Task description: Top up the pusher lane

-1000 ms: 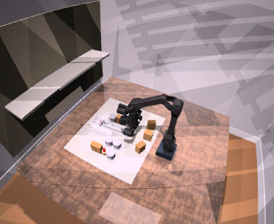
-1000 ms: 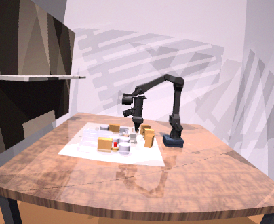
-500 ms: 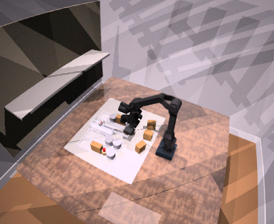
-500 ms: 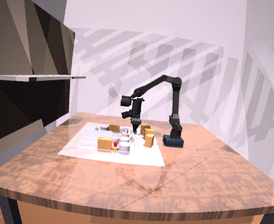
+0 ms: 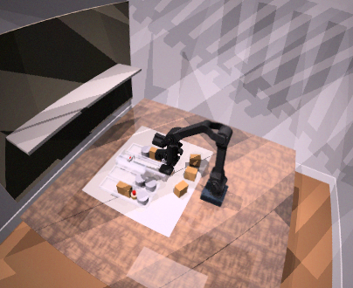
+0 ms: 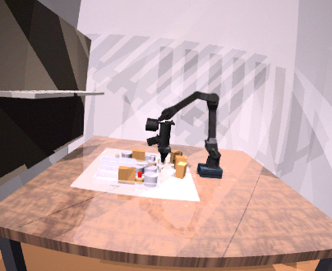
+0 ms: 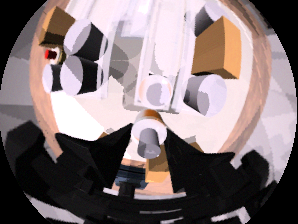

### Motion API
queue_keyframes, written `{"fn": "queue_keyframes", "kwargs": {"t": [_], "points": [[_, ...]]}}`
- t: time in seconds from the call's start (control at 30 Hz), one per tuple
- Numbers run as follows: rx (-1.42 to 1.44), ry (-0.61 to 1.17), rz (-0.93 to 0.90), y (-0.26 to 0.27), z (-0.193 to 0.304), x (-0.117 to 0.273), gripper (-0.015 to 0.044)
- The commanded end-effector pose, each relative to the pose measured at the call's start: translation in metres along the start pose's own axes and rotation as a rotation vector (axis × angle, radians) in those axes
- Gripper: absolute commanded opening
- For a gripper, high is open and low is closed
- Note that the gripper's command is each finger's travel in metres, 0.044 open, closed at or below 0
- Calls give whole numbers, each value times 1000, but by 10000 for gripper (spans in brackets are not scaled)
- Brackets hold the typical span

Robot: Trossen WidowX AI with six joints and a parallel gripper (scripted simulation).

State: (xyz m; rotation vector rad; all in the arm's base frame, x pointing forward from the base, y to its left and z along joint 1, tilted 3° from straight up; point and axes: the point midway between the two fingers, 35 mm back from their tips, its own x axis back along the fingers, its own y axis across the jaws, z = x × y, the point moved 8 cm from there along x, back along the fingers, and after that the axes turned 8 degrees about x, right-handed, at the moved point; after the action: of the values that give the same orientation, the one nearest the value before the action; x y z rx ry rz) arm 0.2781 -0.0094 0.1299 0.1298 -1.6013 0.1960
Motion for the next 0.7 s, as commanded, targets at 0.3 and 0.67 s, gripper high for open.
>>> {"fn": "queue_keyframes", "kwargs": {"t": [0.3,0.67], "points": [[3,-5,4,-1,-6,0,0],[3,-5,4,-2,-11,1,0]]}}
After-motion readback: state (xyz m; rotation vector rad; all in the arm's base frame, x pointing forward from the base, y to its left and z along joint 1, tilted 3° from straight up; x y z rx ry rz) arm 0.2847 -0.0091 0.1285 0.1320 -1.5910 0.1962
